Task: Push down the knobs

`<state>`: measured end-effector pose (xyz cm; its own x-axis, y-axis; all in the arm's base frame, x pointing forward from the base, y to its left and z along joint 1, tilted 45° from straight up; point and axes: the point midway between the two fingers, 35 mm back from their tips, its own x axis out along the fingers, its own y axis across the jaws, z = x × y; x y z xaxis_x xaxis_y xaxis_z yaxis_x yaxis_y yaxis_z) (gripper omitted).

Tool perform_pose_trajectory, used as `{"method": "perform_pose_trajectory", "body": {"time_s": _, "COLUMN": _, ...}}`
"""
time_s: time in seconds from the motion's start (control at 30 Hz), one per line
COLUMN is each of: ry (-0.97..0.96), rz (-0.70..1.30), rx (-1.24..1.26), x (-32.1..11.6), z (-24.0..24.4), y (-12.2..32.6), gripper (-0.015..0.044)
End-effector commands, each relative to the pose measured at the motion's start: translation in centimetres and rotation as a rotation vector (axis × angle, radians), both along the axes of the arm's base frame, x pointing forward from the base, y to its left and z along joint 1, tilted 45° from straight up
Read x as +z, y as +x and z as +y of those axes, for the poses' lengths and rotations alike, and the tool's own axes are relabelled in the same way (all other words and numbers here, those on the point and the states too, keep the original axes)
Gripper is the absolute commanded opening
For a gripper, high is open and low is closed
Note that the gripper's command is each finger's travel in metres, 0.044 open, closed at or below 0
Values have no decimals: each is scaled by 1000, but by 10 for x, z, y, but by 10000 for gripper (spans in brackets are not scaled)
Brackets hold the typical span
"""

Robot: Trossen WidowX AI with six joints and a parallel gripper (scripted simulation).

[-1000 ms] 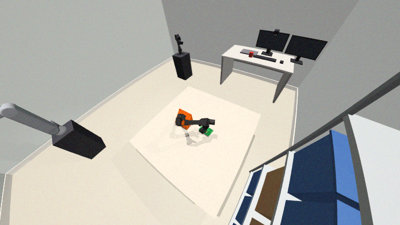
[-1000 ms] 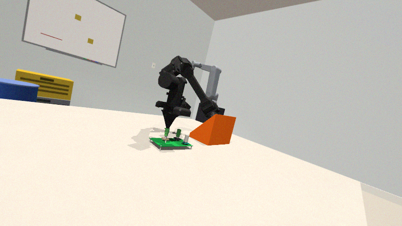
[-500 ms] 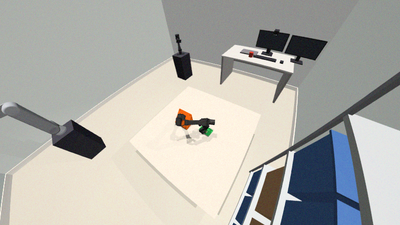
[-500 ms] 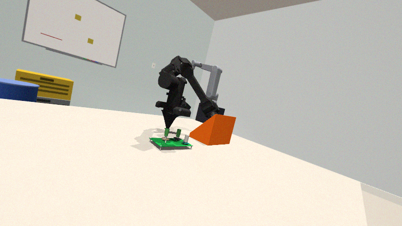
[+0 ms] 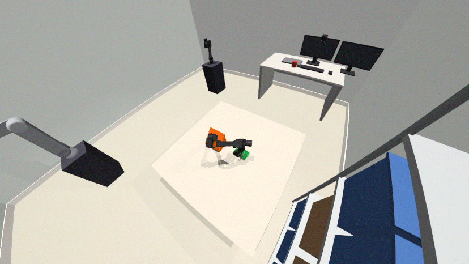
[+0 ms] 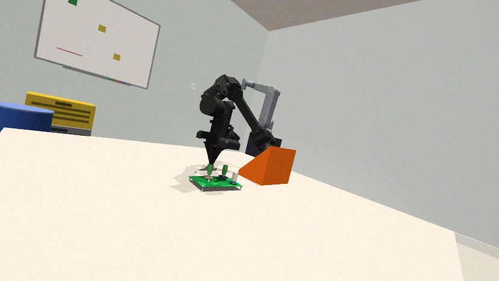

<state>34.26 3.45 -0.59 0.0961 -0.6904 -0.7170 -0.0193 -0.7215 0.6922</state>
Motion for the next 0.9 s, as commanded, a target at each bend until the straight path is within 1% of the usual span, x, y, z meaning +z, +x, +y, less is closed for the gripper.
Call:
{"method": "perform_pose_trajectory", "body": {"time_s": 0.0, "ry": -7, "rz": 4, "rx": -15, "x": -7, "z": -7, "y": 1, "gripper": 0}}
{"method": "perform_pose_trajectory", "body": {"time_s": 0.53, "ry": -7, "rz": 4, "rx": -15, "x": -7, "z": -7, "y": 1, "gripper": 0}}
{"method": "perform_pose_trajectory", "body": {"time_s": 0.87, "ry": -7, "rz": 5, "rx": -15, "x": 3, "z": 3, "y": 0, "gripper": 0}}
